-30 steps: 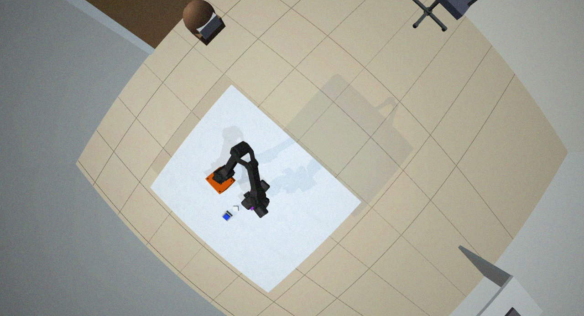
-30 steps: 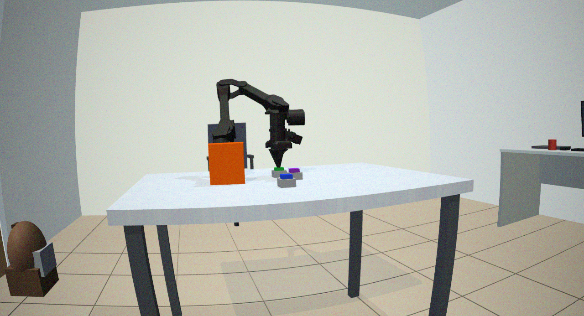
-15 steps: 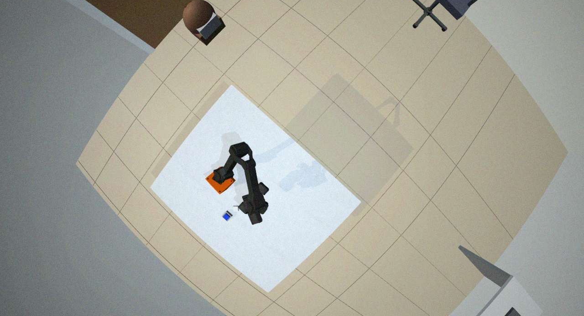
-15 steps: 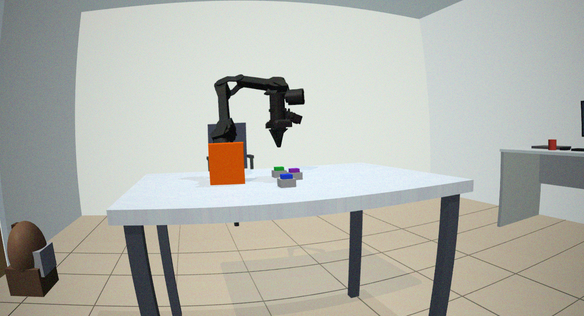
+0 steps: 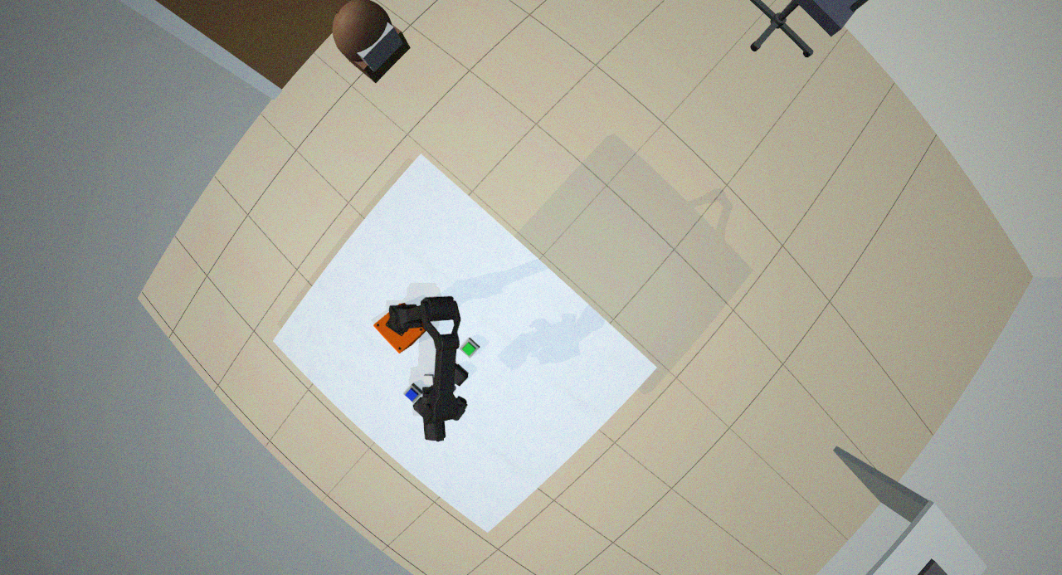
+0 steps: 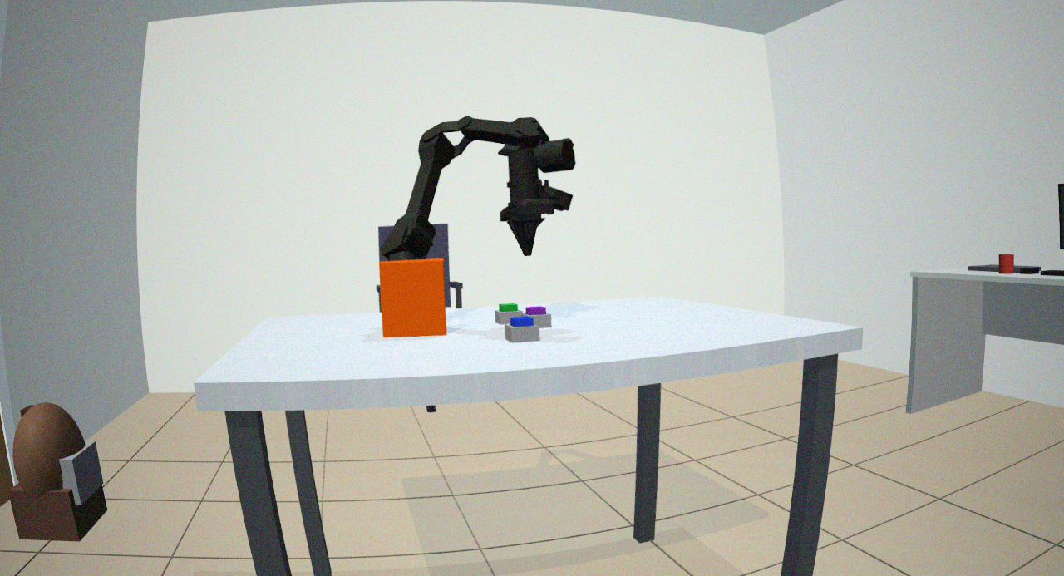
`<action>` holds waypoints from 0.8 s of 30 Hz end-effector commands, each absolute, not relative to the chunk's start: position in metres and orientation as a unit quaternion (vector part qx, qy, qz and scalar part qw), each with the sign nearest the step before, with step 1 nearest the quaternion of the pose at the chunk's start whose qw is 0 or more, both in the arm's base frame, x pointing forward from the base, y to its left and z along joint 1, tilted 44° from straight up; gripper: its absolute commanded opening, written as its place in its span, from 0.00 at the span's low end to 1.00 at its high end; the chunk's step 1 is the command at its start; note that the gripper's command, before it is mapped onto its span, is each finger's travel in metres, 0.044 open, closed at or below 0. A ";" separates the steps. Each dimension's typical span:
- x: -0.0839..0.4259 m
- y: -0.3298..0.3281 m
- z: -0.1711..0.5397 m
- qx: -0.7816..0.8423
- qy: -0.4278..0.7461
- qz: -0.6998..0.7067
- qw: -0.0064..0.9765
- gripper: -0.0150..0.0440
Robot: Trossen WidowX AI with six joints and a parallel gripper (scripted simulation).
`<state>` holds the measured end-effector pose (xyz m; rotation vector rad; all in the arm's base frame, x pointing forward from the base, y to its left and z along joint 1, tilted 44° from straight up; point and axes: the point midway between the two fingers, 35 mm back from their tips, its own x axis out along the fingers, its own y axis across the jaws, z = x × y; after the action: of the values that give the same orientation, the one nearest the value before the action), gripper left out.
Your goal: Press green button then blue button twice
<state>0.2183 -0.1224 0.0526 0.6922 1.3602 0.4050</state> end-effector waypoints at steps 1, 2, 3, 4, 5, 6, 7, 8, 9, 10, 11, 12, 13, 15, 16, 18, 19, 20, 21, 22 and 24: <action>0.197 -0.170 0.006 0.309 0.615 0.181 0.702 0.29; 0.191 -0.179 -0.004 0.310 0.615 0.182 0.702 0.29; 0.184 -0.187 -0.015 0.310 0.615 0.184 0.702 0.29; 0.177 -0.194 -0.025 0.310 0.614 0.185 0.701 0.29; 0.170 -0.201 -0.036 0.311 0.614 0.187 0.701 0.29; 0.162 -0.207 -0.046 0.312 0.613 0.189 0.701 0.29; 0.155 -0.213 -0.057 0.313 0.612 0.191 0.701 0.29; 0.150 -0.215 -0.064 0.313 0.611 0.193 0.701 0.29; 0.148 -0.216 -0.066 0.313 0.611 0.193 0.701 0.29; 0.148 -0.217 -0.066 0.313 0.611 0.193 0.701 0.29; 0.148 -0.217 -0.066 0.313 0.611 0.193 0.701 0.29; 0.148 -0.217 -0.066 0.313 0.611 0.193 0.701 0.29; 0.148 -0.217 -0.066 0.313 0.611 0.193 0.701 0.29; 0.148 -0.217 -0.066 0.313 0.611 0.193 0.701 0.29; 0.148 -0.215 -0.068 0.313 0.611 0.193 0.701 0.29; 0.153 -0.202 -0.084 0.313 0.611 0.193 0.701 0.29; 0.156 -0.192 -0.096 0.313 0.610 0.194 0.701 0.29; 0.158 -0.183 -0.104 0.314 0.610 0.194 0.701 0.29; 0.159 -0.177 -0.109 0.314 0.610 0.194 0.701 0.29; 0.159 -0.176 -0.111 0.314 0.610 0.194 0.701 0.29; 0.159 -0.176 -0.111 0.314 0.610 0.194 0.701 0.29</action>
<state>0.1575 -0.1857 -0.1005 0.6882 1.3645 0.4380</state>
